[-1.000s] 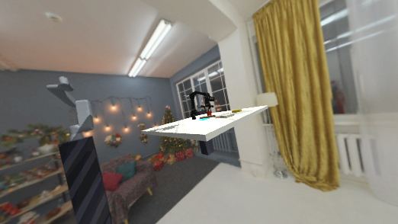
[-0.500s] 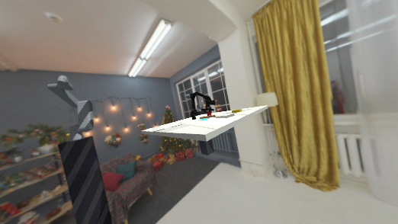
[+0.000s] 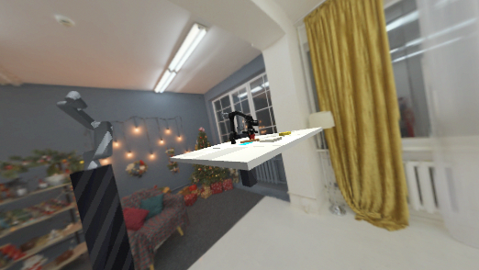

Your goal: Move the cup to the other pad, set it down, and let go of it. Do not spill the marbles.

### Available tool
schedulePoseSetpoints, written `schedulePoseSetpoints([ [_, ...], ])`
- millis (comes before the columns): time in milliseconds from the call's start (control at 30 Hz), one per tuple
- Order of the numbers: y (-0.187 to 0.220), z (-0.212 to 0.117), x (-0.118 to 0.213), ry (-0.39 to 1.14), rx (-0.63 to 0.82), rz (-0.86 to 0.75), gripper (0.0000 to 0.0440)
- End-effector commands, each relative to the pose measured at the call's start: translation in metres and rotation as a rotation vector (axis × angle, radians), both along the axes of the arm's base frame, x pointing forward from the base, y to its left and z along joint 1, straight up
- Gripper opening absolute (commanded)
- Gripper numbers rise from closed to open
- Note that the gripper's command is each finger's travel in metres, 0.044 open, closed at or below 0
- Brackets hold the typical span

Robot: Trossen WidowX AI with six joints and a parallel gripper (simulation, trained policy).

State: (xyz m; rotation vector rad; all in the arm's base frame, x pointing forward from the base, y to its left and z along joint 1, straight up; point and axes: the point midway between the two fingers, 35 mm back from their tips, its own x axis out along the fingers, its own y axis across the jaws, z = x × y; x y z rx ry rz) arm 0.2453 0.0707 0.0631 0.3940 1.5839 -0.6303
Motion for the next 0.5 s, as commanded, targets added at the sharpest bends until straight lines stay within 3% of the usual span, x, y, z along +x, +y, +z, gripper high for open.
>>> schedulePoseSetpoints([
  [0,-0.003,-0.001,0.0,0.002,-0.006,-0.009,0.0],
  [467,-0.004,0.026,0.008,-0.053,0.013,-0.078,0.0],
])
